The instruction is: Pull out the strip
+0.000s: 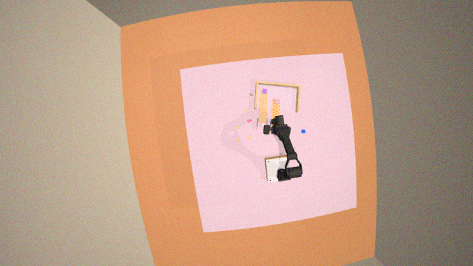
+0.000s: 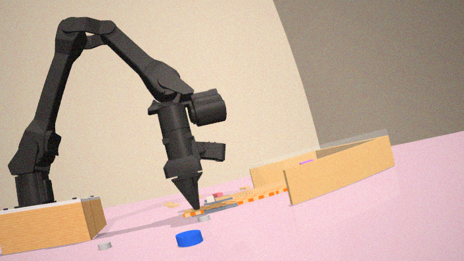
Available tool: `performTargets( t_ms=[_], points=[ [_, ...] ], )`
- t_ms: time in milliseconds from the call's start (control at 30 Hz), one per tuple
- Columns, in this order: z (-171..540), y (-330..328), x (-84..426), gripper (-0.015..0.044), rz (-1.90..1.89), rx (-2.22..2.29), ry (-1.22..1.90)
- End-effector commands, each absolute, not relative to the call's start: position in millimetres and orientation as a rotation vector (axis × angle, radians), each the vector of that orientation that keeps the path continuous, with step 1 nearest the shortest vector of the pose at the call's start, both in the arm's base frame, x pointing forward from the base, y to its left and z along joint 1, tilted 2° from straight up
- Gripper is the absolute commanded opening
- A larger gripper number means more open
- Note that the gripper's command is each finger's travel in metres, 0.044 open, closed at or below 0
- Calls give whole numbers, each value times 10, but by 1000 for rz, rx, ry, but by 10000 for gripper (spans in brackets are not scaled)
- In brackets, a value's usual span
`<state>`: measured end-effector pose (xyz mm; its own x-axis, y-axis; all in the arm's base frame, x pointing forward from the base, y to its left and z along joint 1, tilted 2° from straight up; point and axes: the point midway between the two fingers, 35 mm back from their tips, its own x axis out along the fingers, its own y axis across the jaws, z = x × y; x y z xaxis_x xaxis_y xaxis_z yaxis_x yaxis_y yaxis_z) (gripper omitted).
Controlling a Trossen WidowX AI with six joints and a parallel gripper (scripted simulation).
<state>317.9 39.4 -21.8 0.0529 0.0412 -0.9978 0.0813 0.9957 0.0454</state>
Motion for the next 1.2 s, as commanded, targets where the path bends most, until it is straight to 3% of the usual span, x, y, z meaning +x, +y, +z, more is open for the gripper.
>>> performTargets(
  t_ms=[0,1167],
  points=[
    [-262,401,3054,0,-36,97,1539],
    [-283,453,2528,0,-36,98,1542]
  ],
)
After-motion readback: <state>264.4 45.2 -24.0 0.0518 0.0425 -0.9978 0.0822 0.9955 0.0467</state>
